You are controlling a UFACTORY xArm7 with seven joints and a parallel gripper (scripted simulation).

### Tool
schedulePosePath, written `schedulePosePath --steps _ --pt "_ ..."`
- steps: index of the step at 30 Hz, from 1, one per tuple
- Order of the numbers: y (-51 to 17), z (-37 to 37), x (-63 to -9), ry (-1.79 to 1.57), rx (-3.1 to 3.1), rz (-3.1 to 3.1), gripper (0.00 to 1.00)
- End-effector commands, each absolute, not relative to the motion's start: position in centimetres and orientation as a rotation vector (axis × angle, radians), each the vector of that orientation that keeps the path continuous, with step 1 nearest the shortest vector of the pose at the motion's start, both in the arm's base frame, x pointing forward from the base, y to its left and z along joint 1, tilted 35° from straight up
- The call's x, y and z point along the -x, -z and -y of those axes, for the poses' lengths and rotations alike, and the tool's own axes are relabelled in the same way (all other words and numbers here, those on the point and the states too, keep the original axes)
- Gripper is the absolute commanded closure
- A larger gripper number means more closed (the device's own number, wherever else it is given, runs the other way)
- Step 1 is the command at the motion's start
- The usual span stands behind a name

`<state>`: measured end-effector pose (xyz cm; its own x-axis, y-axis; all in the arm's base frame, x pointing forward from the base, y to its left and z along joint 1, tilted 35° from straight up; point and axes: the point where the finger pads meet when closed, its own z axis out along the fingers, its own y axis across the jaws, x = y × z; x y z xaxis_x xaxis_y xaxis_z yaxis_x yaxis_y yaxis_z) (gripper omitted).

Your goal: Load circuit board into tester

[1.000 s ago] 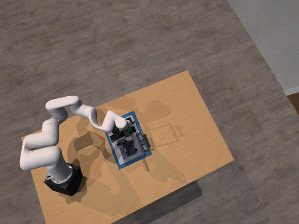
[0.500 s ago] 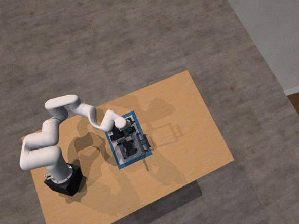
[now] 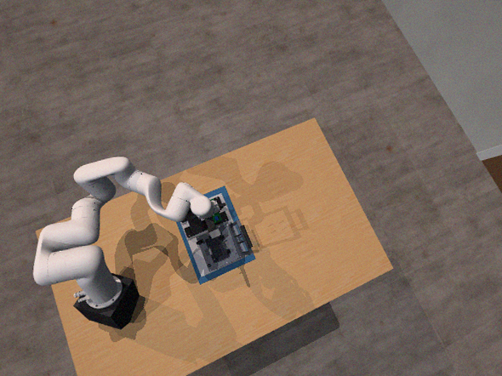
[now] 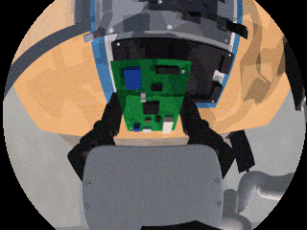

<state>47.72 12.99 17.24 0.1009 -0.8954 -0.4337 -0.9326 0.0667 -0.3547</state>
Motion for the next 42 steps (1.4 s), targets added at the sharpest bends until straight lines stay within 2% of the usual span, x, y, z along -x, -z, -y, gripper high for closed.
schedulePosePath --steps 1,42 --pt "-18.24 -12.91 -47.55 -0.083 1.819 -1.774 0.21" --pt "-18.36 -12.55 -47.41 -0.083 1.819 -1.774 0.21"
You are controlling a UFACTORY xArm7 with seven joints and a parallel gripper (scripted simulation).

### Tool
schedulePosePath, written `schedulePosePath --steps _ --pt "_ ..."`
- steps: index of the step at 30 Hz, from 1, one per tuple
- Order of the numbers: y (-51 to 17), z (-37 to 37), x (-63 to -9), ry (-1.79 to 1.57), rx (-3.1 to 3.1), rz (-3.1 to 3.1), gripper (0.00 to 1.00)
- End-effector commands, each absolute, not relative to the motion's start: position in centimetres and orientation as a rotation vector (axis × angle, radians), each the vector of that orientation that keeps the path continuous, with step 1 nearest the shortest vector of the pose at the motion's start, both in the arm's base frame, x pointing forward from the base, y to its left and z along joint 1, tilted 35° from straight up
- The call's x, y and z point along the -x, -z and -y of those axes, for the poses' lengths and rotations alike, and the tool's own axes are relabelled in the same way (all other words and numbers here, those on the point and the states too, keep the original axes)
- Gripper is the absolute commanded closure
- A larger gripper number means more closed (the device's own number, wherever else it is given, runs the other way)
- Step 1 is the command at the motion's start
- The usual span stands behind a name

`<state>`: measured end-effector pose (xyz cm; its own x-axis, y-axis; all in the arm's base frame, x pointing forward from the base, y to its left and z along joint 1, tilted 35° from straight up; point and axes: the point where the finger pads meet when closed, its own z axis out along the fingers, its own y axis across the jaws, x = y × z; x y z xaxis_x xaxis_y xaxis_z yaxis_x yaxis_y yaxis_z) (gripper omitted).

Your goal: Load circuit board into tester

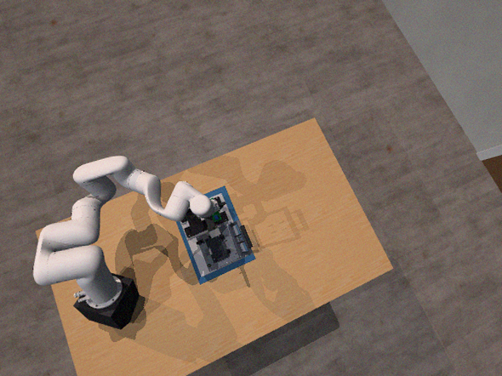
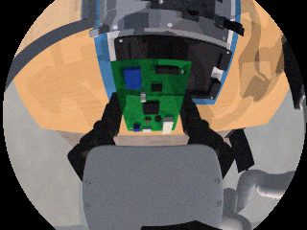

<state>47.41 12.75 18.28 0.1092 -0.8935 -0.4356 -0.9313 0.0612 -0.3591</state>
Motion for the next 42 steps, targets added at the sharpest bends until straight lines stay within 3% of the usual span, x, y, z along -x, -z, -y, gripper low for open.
schedulePosePath --steps 1,42 --pt "-18.3 -12.5 -47.4 -0.083 1.819 -1.774 0.21" --pt "-14.2 -4.5 -46.1 -0.083 1.819 -1.774 0.21"
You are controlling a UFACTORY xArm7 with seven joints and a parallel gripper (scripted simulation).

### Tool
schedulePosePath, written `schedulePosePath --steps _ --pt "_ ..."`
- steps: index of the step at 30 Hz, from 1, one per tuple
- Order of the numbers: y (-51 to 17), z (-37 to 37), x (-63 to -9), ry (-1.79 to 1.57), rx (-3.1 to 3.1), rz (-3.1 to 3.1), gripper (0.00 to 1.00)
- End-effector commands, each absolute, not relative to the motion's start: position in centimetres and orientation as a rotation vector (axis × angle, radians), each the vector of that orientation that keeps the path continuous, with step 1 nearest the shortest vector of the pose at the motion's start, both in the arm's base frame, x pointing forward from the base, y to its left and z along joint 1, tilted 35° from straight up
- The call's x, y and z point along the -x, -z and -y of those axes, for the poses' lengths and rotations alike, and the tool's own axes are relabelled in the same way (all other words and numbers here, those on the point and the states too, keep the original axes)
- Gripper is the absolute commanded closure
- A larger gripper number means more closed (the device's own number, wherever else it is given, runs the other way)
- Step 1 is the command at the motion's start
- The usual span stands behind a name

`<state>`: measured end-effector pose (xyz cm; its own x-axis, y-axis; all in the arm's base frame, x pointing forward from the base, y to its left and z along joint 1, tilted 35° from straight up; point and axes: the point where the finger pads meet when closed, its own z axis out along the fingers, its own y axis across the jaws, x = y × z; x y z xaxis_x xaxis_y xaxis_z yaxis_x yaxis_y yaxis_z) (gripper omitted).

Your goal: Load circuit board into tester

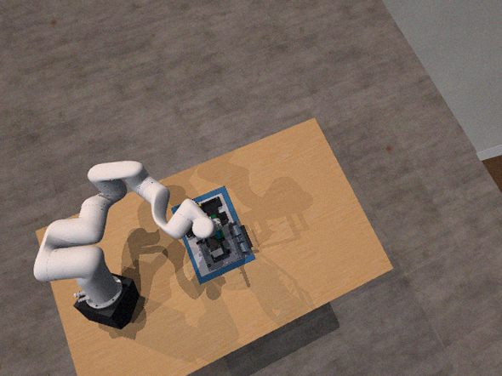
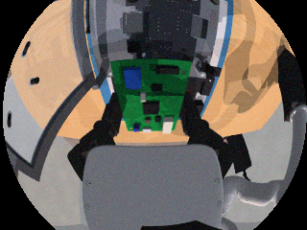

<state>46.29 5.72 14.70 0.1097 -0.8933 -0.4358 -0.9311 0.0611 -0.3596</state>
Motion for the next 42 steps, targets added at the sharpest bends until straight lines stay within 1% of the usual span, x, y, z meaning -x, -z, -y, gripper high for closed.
schedulePosePath --steps 1,24,42 --pt "-14.1 -4.2 -46.1 -0.083 1.819 -1.774 0.21" --pt "-11.3 1.3 -45.2 -0.083 1.819 -1.774 0.21" --pt "-10.6 2.6 -45.0 -0.083 1.819 -1.774 0.21"
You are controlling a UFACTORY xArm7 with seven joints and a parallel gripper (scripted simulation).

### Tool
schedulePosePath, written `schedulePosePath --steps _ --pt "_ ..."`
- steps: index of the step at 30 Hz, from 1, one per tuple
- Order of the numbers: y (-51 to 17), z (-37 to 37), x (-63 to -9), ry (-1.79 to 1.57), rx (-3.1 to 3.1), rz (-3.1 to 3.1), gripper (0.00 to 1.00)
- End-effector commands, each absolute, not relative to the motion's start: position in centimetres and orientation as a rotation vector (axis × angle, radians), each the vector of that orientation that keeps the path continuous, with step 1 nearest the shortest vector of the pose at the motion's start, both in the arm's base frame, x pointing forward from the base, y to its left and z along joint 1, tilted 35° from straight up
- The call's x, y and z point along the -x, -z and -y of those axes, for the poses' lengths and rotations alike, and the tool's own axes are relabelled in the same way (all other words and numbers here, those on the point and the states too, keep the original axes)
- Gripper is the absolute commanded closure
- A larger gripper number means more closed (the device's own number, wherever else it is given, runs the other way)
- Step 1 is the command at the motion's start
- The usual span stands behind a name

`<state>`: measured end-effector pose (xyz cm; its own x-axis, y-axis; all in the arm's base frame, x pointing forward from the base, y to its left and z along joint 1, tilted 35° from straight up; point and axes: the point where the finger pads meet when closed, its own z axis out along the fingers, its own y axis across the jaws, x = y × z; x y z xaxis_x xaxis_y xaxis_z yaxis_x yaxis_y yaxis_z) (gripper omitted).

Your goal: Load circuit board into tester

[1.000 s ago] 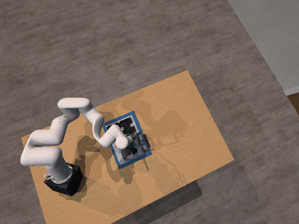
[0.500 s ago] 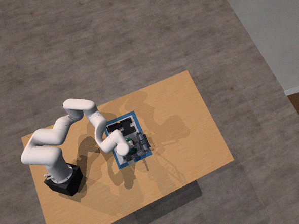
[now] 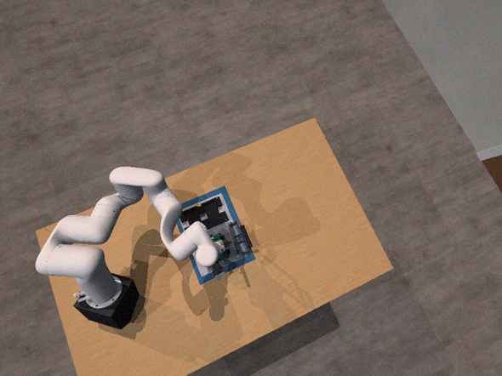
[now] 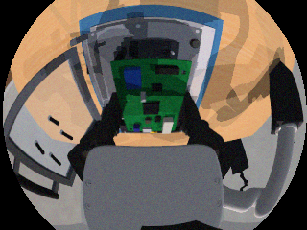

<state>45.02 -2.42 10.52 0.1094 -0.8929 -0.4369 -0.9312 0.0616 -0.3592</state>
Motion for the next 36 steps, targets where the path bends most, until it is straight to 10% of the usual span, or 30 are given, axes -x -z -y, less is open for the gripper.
schedulePosePath --steps 1,36 --pt "-10.6 2.6 -45.0 -0.083 1.819 -1.774 0.21" --pt "-9.4 2.0 -45.5 -0.083 1.819 -1.774 0.21"
